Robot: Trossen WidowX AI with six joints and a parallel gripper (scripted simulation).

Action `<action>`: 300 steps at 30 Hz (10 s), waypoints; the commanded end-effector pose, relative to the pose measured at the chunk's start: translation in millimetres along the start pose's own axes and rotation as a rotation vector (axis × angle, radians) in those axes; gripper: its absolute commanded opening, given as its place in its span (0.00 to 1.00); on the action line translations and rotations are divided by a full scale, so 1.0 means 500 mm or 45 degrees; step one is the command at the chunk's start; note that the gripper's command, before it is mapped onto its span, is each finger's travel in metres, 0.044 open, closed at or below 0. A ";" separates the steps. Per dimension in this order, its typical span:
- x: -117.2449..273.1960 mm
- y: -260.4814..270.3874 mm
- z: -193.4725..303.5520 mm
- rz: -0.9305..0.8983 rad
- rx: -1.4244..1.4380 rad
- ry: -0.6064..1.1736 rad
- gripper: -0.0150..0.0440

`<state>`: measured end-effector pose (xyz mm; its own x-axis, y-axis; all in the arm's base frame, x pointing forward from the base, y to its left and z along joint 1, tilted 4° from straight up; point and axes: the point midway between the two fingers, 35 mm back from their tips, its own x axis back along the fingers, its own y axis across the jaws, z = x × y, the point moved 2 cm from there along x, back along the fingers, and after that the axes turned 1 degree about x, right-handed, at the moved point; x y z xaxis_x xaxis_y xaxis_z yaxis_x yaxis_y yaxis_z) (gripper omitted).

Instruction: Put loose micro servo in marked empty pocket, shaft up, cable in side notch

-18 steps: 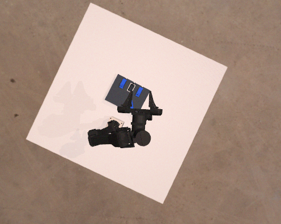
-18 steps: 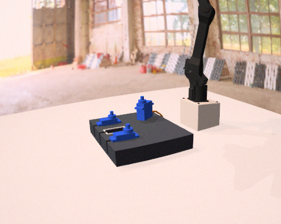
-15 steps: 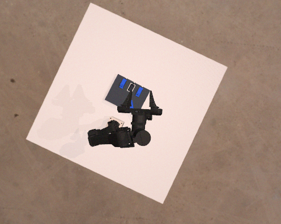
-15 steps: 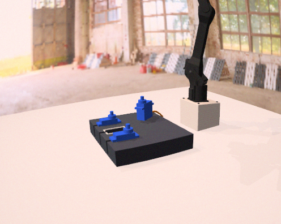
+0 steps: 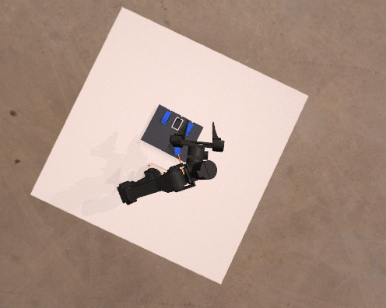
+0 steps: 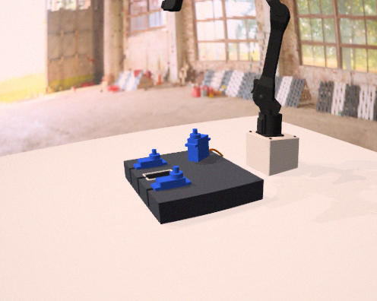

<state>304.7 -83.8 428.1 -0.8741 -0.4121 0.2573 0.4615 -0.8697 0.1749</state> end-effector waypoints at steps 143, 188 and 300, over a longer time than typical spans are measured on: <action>-0.149 -0.338 -0.643 0.426 0.135 -1.673 0.25; -0.178 -0.426 -0.619 1.245 1.213 -1.309 0.25; -0.390 -0.357 -0.631 2.222 2.712 -0.134 0.25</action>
<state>345.5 66.2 49.0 0.0316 0.0108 0.9994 -0.1247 0.9922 -0.0067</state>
